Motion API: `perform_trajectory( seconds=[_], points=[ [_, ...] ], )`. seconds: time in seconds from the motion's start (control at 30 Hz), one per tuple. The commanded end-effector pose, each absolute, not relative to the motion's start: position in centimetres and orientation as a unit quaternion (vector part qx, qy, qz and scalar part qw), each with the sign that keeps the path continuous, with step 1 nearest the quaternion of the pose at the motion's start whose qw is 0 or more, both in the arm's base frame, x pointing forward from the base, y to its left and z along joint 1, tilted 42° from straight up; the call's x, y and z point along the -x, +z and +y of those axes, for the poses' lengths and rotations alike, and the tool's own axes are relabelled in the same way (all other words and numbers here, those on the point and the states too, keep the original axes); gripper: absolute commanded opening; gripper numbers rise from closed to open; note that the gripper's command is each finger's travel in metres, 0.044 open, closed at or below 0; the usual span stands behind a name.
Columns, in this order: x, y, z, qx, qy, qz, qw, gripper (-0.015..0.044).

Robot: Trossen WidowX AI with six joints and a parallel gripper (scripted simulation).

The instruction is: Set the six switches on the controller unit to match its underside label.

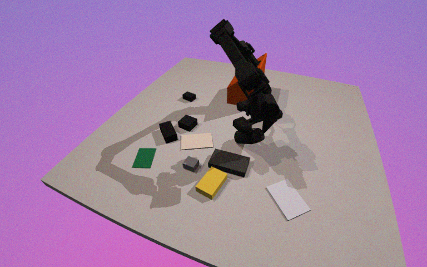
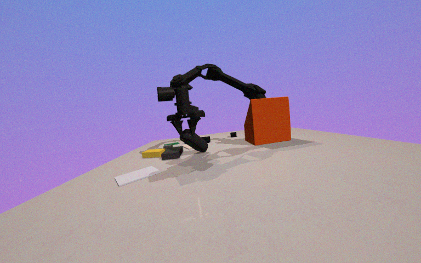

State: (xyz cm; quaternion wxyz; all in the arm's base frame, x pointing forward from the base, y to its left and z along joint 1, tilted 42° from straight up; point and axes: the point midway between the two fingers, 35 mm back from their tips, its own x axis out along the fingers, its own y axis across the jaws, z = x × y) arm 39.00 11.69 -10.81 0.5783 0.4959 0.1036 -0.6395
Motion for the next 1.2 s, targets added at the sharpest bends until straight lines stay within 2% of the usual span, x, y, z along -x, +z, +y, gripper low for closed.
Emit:
perform_trajectory(
  seconds=[0.0, 1.17],
  points=[
    [-38.8, -10.4, 11.5, -0.494, -0.640, 0.101, 0.579, 0.0336],
    [-37.3, -8.1, 10.7, -0.494, -0.640, 0.102, 0.579, 0.0336]
  ],
)
